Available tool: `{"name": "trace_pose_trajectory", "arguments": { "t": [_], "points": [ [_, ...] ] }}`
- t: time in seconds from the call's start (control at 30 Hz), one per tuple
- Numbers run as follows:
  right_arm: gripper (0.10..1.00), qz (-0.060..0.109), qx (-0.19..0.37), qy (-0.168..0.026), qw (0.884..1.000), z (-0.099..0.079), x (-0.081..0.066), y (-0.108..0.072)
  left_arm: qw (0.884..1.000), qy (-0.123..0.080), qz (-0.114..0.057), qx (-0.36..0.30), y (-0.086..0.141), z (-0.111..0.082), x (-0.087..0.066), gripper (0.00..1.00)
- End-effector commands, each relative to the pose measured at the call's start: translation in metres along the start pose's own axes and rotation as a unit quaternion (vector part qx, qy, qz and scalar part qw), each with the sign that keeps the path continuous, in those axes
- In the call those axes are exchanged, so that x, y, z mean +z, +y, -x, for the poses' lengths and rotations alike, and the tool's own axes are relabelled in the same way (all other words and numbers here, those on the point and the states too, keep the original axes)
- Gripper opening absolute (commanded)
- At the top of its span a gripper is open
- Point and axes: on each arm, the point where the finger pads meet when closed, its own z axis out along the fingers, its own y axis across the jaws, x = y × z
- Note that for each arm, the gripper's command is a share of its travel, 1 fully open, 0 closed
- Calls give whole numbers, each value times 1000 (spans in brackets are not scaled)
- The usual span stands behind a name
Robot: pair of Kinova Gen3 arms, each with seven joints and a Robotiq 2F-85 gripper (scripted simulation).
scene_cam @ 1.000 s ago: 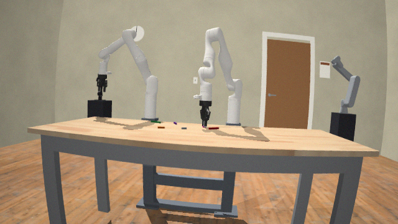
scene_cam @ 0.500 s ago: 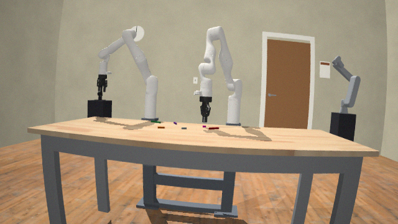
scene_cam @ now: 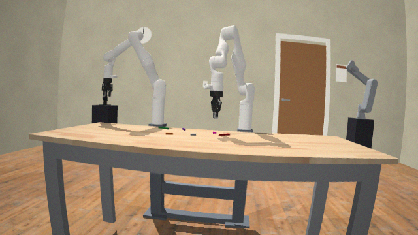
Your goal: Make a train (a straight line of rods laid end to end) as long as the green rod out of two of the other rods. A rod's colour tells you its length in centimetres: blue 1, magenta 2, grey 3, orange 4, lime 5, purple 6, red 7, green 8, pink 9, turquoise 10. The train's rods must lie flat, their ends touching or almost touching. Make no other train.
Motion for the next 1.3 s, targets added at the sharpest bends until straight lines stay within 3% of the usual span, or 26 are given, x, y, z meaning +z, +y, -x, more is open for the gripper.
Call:
{"name": "trace_pose_trajectory", "arguments": {
  "t": [0.0,0.13,0.17,1.27],
  "points": [
    [1000,0,0,-1,1000,0,-1,0,1000,0,0,0,0,0,-6,317],
    [1000,0,0,-1,1000,0,-1,0,1000,0,0,0,0,0,-6,317],
    [1000,0,0,-1,1000,0,-1,0,1000,0,0,0,0,0,-6,1000],
    [1000,0,0,-1,1000,0,-1,0,1000,0,0,-15,2,-3,-5,1000]
  ]
}}
